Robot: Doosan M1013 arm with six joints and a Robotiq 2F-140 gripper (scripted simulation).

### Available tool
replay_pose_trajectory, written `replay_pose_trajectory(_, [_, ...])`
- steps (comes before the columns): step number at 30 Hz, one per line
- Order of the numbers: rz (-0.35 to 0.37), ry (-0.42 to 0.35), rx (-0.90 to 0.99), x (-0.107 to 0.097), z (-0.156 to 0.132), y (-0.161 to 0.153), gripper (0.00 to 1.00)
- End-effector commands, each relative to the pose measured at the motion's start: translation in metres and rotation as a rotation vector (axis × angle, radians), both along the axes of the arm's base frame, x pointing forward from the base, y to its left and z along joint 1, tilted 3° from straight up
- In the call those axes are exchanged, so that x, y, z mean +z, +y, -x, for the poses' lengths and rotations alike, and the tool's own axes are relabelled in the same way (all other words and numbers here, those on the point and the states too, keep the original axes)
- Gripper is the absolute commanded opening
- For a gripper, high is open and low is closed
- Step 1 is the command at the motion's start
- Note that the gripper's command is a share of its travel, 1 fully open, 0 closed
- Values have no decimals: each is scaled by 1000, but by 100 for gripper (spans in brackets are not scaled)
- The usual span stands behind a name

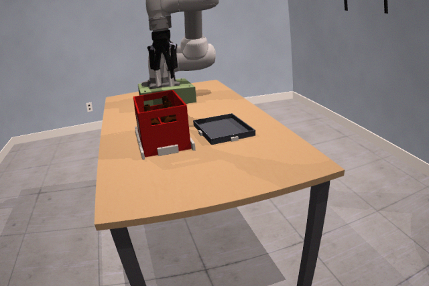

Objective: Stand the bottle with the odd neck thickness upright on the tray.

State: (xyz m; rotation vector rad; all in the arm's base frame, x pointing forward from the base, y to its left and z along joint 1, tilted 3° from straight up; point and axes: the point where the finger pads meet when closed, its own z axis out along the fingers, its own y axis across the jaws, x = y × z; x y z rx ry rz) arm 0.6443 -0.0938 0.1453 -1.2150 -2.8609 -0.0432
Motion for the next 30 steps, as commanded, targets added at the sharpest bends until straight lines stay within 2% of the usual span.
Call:
replay_pose_trajectory(1, [-2,4,-1,0,-1,3,38])
replay_pose_trajectory(16, [-2,4,-1,-2,-1,3,38])
replay_pose_trajectory(30, [-2,4,-1,-12,-1,3,38])
